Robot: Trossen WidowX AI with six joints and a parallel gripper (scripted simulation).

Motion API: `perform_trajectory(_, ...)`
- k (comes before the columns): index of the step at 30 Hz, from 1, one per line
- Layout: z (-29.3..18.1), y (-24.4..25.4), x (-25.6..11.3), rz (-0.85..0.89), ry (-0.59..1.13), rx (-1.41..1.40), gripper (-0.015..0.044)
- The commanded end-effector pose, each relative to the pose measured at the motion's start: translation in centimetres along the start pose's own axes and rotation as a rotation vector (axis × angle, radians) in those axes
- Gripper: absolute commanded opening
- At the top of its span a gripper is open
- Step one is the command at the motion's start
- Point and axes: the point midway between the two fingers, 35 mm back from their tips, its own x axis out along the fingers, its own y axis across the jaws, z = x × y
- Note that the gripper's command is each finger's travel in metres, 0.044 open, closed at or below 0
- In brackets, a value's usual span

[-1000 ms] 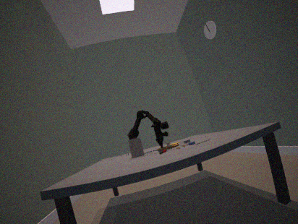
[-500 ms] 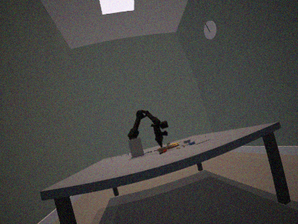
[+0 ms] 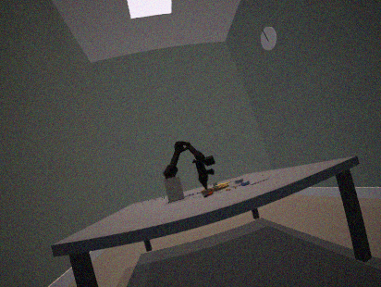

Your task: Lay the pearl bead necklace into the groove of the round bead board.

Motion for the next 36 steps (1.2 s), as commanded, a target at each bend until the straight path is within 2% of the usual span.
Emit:
perform_trajectory(1, 0.00, 0.00, 0.00, 0.000, 0.000, 0.000, 0.0026)
perform_trajectory(17, -0.18, -0.03, -0.17, 0.003, 0.007, 0.012, 0.0440)
perform_trajectory(36, -0.18, -0.03, -0.53, 0.001, 0.009, 0.012, 0.0440)
